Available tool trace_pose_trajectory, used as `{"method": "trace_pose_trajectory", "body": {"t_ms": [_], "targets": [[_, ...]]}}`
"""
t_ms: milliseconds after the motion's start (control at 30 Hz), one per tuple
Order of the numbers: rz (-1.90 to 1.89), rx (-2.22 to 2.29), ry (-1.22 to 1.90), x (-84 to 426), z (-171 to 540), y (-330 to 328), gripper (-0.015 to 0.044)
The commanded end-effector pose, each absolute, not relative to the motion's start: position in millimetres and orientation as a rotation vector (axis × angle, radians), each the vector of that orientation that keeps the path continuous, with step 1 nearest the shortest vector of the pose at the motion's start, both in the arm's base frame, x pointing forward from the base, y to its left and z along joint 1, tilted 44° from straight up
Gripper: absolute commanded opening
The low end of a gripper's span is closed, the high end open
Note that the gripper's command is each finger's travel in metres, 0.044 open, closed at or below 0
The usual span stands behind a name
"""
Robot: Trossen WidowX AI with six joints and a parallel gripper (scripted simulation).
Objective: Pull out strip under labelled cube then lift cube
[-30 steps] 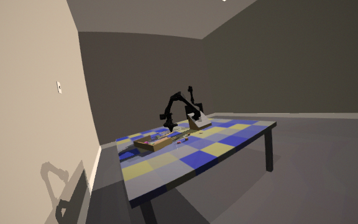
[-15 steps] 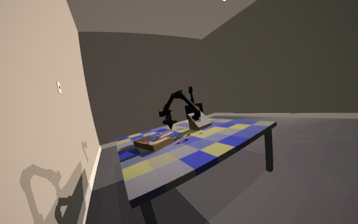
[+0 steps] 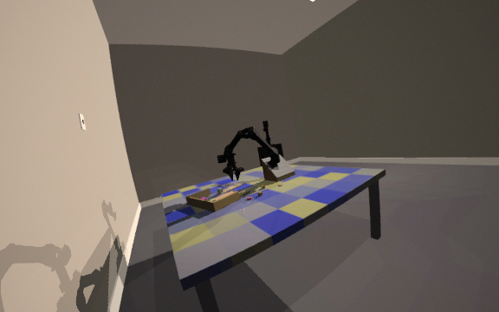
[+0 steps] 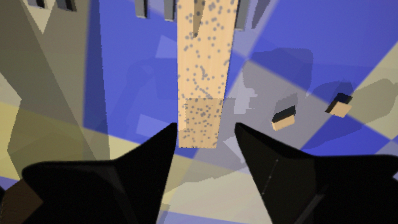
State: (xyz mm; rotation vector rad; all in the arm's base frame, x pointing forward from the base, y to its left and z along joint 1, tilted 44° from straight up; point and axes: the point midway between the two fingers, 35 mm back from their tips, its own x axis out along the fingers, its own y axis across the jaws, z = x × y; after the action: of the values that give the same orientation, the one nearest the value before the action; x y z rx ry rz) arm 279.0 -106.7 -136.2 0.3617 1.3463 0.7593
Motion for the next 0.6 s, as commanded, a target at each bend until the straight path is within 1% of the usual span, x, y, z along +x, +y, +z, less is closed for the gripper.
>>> {"method": "trace_pose_trajectory", "body": {"t_ms": [0,67,567], "targets": [[0.765,0.362,1.341,296,-131,-105,0.0394],[0.765,0.362,1.341,302,-129,-104,0.0440],[0.766,0.361,1.338,345,-116,-103,0.0440]]}}
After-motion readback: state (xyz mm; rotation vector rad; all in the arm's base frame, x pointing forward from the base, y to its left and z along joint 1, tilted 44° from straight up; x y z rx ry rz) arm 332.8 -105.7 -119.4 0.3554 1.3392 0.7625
